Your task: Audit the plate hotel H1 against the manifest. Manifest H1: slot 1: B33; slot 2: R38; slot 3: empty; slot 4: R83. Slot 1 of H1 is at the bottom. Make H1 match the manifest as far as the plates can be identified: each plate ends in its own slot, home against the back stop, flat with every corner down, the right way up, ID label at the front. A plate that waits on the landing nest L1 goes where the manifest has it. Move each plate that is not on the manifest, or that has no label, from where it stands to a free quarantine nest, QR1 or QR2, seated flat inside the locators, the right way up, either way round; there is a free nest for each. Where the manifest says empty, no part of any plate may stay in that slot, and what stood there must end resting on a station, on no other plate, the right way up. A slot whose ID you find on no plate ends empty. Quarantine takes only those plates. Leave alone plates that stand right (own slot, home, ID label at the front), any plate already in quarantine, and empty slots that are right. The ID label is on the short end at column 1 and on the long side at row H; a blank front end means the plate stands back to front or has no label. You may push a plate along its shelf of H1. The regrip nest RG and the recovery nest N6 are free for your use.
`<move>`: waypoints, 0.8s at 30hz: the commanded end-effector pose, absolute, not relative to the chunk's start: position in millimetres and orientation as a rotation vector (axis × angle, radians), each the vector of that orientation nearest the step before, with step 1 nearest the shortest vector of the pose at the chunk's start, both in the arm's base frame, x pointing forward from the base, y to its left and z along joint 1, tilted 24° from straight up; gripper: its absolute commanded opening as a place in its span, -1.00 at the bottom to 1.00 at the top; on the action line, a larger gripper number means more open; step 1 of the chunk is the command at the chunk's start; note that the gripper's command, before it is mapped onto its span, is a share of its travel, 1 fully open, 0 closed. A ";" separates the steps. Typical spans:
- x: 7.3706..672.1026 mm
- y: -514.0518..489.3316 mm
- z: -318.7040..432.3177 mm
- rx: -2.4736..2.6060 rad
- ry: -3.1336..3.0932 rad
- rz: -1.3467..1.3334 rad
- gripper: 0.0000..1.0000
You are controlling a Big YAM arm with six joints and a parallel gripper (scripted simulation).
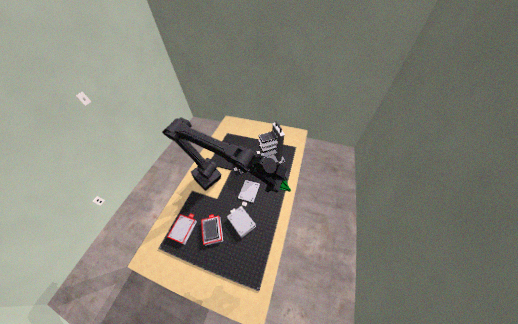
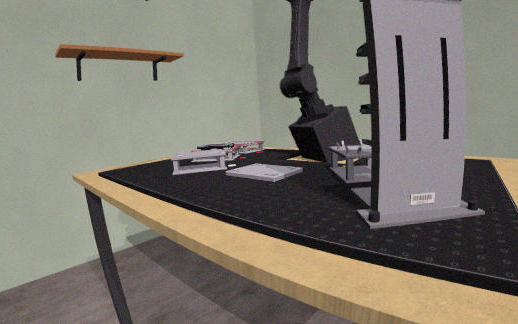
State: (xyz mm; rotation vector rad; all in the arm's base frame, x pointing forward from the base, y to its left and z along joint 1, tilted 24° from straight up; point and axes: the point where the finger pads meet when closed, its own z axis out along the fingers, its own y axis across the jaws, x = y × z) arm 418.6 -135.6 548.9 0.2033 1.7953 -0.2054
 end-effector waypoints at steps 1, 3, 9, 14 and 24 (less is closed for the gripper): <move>411.1 -124.5 556.9 0.197 1.749 -0.193 -1.00; 411.3 -122.4 550.5 0.197 1.749 -0.193 -1.00; 418.1 -117.9 549.4 0.214 1.825 -0.168 -1.00; 420.7 -115.7 500.5 0.236 1.937 -0.146 -1.00; 403.9 -100.7 512.5 0.229 1.881 -0.150 -1.00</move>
